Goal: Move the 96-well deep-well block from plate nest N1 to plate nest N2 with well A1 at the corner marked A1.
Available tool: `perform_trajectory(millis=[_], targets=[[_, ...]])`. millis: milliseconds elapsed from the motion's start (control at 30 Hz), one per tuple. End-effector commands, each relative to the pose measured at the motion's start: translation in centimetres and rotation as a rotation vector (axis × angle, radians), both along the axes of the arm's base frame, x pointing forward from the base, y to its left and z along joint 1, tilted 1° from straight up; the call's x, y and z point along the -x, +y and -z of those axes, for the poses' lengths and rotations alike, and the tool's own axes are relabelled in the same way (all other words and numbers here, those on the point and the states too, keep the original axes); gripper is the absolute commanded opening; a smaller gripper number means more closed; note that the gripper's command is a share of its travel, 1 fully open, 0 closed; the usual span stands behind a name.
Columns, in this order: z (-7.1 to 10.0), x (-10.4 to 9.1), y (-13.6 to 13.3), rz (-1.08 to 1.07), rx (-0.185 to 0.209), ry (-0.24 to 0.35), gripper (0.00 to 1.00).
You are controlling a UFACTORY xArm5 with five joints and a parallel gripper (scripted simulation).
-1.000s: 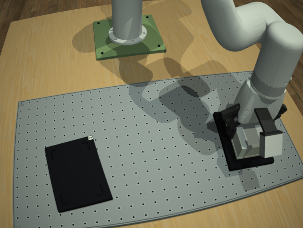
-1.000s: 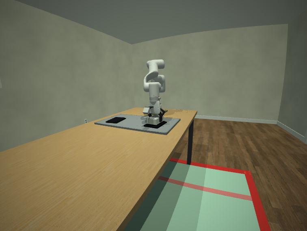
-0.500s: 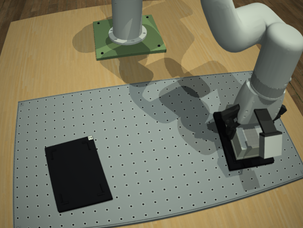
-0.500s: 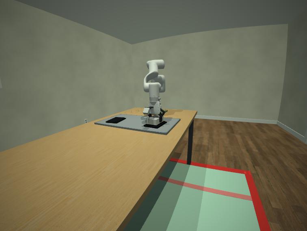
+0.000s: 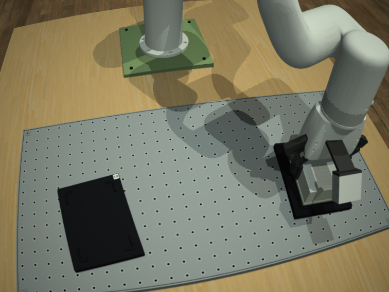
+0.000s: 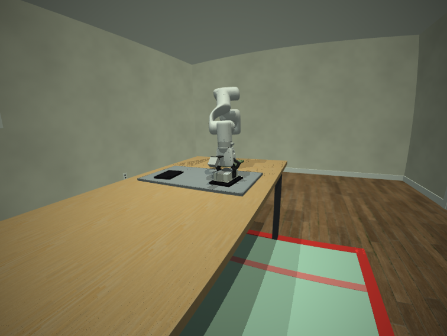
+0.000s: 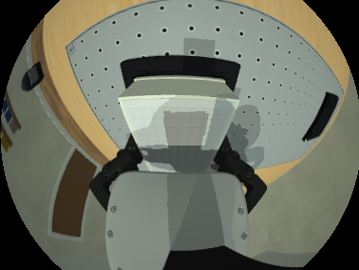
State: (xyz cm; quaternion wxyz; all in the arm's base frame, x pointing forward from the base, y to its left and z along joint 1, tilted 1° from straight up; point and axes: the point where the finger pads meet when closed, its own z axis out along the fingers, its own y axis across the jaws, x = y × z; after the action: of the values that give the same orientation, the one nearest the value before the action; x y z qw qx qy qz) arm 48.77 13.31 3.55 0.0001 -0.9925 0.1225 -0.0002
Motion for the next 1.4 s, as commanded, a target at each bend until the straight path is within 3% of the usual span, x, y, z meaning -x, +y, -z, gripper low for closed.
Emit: perform_trajectory(millis=[0,633,667,1367], targets=[[-0.1,-0.14,0.04,0.0,-0.001,-0.004,0.0],[0.15,-0.15,0.04,0.0,-0.001,-0.004,0.0],[0.19,-0.15,0.04,0.0,-0.001,-0.004,1.0],[0.19,-0.15,0.04,0.0,-0.001,-0.004,1.0]])
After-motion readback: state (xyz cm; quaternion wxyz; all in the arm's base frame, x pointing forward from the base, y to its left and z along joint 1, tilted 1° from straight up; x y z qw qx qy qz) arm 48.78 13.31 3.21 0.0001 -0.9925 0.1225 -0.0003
